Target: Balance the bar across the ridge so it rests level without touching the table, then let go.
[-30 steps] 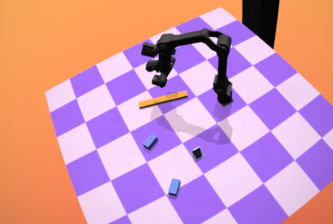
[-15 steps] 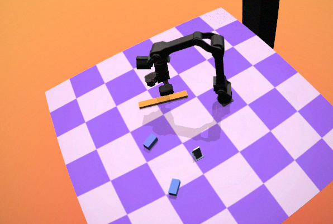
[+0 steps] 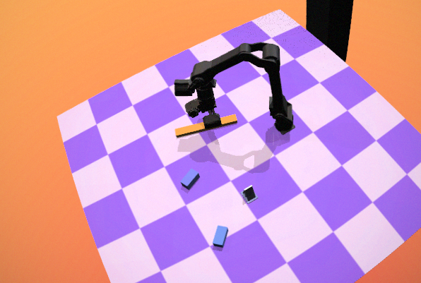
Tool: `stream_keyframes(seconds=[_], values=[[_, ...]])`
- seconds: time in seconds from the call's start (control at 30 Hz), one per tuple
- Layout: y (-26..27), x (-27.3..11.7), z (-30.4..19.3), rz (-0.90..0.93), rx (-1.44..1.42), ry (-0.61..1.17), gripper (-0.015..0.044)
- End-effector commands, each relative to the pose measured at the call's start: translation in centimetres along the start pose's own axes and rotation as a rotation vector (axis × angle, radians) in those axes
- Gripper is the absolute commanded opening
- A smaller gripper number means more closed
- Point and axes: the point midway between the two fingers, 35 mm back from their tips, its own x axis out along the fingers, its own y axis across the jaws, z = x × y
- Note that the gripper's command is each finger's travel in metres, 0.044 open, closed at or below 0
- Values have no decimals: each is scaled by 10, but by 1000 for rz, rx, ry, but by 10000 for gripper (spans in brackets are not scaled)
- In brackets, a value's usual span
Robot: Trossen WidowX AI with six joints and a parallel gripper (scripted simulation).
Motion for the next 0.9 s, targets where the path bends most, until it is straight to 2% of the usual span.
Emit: stream_keyframes(seconds=[0.0, 0.87], values=[[0, 6, 0, -4, -4, 0, 315], [0, 31, 0, -3, -4, 0, 315]])
